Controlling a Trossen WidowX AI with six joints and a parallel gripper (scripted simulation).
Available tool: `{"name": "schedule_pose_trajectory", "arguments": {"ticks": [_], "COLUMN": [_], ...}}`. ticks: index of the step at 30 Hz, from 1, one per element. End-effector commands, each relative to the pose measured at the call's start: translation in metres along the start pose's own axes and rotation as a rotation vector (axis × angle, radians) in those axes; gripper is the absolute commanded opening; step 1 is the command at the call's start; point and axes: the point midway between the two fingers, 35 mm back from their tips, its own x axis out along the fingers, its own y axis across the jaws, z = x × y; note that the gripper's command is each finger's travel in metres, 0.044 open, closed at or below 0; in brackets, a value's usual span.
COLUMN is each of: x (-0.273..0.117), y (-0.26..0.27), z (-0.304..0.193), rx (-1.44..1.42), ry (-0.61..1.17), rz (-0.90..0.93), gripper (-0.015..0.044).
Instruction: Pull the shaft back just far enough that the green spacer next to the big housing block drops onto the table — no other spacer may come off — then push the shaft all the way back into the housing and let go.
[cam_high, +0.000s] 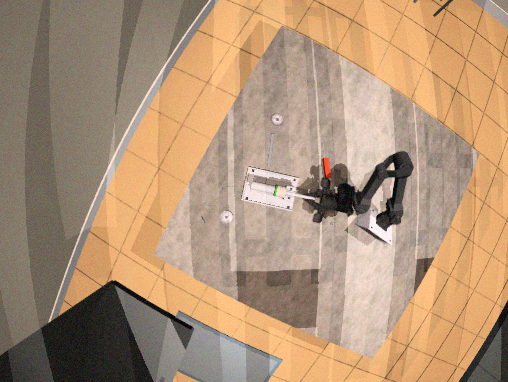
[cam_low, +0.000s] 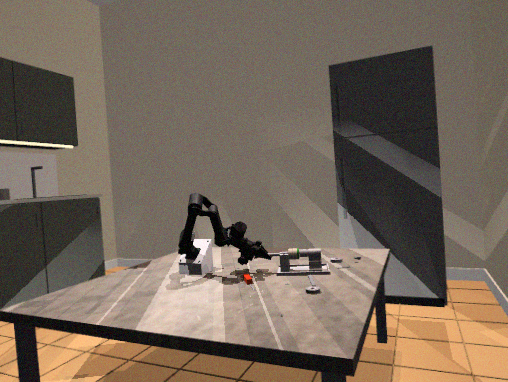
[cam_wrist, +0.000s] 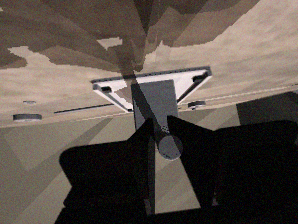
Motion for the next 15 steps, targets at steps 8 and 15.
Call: {"name": "schedule_pose_trajectory", "arguments": {"ticks": [8, 15], "x": [-0.0015, -0.0021], "y": [0.0001, 0.0001], "z": [0.0012, 0.0015], "rx": [0.003, 0.003], "ry": [-0.002, -0.002], "rz": [0.001, 0.001], "gripper": [0.0000, 0.0000]}}
